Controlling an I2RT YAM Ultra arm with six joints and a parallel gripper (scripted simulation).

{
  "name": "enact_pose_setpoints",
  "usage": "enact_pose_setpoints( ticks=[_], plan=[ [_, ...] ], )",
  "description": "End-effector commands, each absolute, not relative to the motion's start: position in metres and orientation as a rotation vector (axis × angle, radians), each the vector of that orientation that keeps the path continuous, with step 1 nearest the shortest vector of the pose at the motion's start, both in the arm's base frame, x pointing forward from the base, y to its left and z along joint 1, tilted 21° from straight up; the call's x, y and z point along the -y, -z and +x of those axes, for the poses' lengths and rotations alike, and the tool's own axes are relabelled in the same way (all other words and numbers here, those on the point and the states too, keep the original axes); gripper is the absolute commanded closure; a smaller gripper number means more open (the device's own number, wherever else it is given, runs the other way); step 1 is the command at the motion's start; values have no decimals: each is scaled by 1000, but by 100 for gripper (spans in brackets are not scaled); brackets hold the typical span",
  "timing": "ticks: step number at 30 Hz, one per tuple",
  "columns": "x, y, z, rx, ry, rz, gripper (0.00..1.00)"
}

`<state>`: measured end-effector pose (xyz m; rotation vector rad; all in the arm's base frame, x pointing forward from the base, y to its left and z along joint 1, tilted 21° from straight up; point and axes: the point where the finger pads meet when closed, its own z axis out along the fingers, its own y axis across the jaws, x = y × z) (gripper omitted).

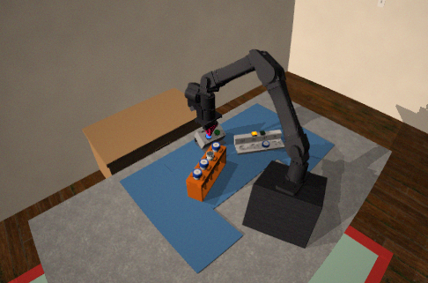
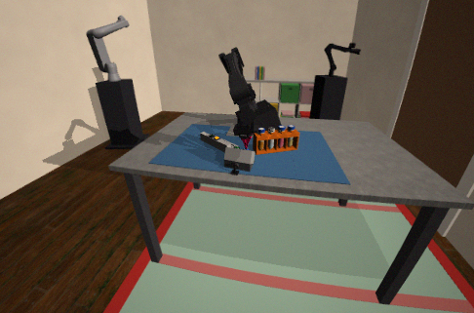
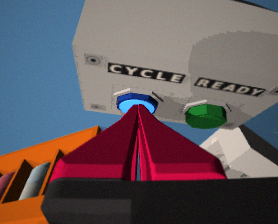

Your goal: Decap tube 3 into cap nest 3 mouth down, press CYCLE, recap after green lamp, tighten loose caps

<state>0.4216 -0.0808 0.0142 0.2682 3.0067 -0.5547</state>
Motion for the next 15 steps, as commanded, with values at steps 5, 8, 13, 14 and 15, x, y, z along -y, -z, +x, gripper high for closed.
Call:
enact_pose_setpoints(
  ticks=[5,8,13,14,15],
  plan=[
    [80,-15,426,-2988,552,265,100],
    [80,-15,426,-2988,552,265,100],
    [80,-15,426,-2988,552,265,100],
    [80,-15,426,-2988,552,265,100],
    [80,-15,426,-2988,552,265,100]
  ],
)
